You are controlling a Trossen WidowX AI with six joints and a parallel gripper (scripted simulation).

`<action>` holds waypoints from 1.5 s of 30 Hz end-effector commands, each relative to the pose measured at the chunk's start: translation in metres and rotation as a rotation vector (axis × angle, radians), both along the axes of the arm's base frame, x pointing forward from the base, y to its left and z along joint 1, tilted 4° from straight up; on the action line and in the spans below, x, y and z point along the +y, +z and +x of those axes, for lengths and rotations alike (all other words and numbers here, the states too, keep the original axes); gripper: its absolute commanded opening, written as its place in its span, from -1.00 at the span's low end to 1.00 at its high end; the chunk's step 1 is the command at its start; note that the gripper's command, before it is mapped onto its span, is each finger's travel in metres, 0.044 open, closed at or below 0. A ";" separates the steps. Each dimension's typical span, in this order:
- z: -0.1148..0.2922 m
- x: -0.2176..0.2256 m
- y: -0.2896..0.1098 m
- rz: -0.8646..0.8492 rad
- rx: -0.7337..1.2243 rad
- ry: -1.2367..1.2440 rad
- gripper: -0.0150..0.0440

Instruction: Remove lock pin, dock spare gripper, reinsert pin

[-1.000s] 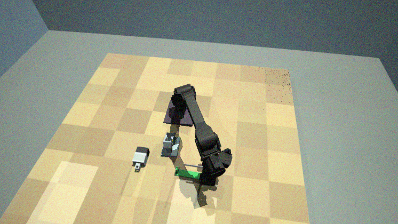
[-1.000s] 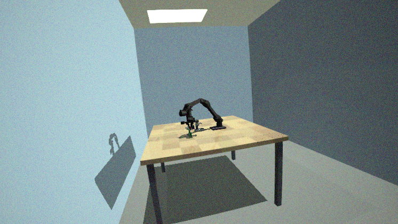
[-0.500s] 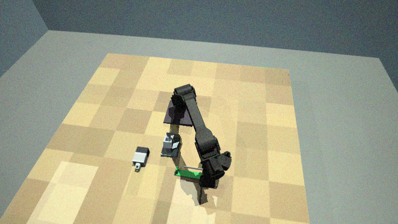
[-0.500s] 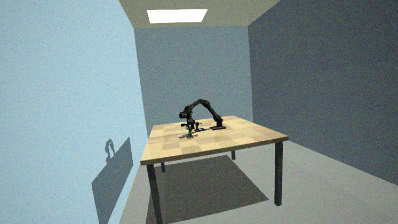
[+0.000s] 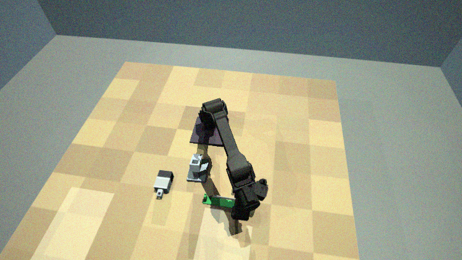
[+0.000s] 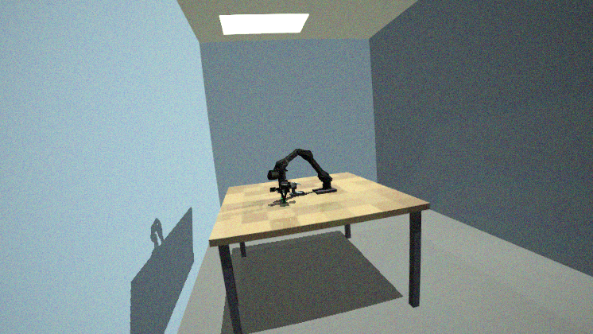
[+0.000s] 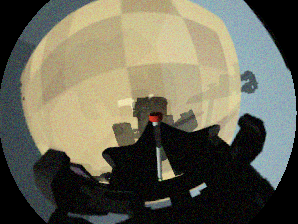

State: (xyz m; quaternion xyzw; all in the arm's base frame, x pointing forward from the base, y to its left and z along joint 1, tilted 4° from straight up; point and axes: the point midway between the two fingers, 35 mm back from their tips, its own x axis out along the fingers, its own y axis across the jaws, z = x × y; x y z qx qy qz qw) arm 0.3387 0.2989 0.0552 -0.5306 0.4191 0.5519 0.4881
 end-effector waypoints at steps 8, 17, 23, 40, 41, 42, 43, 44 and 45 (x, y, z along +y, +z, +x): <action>0.000 -0.001 -0.010 0.000 0.000 0.003 -0.49; 0.000 -0.001 -0.010 -0.001 0.001 0.000 -0.14; 0.000 -0.001 -0.010 -0.001 0.001 0.000 0.19; -0.002 0.001 0.035 0.000 0.000 0.005 0.19; -0.002 0.001 0.038 0.001 0.000 0.005 0.19; -0.003 0.001 0.040 0.001 -0.001 0.006 0.19; -0.003 0.001 0.043 0.001 -0.001 0.006 0.19; -0.003 0.002 0.046 0.001 -0.001 0.006 0.19; -0.003 0.002 0.049 0.001 -0.001 0.007 0.19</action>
